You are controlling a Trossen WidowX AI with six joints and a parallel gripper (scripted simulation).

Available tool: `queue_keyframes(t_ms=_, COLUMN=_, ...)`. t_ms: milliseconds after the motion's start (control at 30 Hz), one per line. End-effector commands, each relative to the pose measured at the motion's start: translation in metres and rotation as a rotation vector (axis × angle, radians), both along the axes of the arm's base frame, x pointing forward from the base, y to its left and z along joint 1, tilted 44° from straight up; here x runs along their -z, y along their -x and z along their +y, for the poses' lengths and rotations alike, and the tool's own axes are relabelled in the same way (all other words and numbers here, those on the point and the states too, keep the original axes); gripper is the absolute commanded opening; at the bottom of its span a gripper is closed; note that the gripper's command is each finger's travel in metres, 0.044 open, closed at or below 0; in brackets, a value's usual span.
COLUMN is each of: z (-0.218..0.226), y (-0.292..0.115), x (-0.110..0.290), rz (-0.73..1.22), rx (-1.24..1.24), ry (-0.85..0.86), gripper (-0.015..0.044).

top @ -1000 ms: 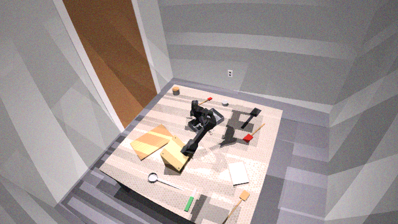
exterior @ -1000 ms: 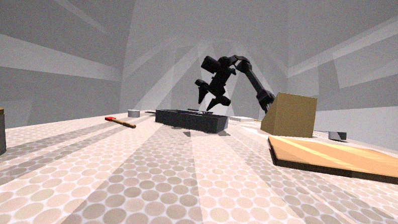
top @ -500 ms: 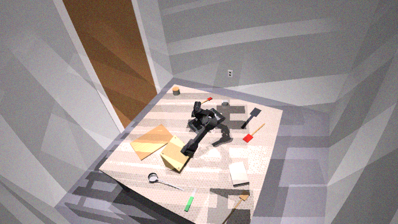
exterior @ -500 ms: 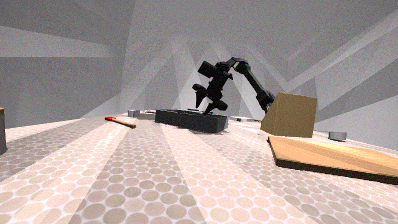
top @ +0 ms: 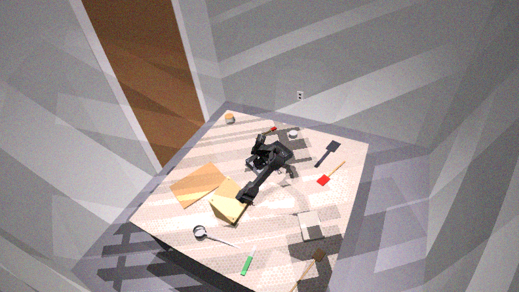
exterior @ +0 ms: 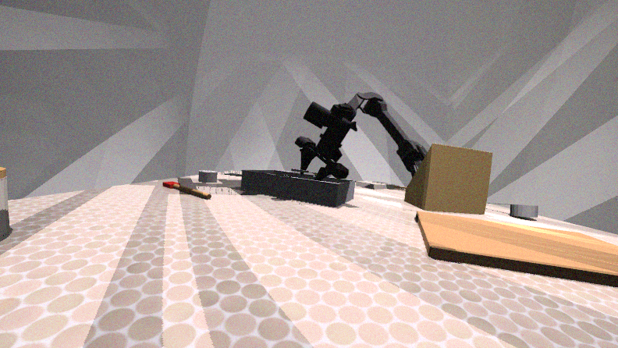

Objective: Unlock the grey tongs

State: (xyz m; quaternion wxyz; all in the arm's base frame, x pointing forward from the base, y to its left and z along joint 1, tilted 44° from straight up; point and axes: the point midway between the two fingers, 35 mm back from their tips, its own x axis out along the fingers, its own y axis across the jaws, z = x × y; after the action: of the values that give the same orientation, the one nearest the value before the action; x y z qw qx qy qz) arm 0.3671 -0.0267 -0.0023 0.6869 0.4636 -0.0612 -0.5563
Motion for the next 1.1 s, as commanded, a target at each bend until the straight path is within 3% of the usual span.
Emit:
queue_keyframes(t_ms=0, z=-0.006, y=0.000, x=0.004, rz=0.008, rx=0.000, ry=0.000, gripper=0.0260)
queue_keyframes(t_ms=300, z=-0.017, y=-0.003, x=0.006, rz=0.006, rx=0.000, ry=0.007, gripper=0.0260)
queue_keyframes(t_ms=467, z=-0.015, y=-0.004, x=0.004, rz=-0.002, rx=0.002, ry=0.008, gripper=0.0129)
queue_keyframes(t_ms=900, z=-0.015, y=-0.004, x=0.004, rz=-0.002, rx=0.002, ry=0.008, gripper=0.0042)
queue_keyframes(t_ms=1067, z=-0.015, y=-0.004, x=0.004, rz=-0.002, rx=0.002, ry=0.008, gripper=-0.0089)
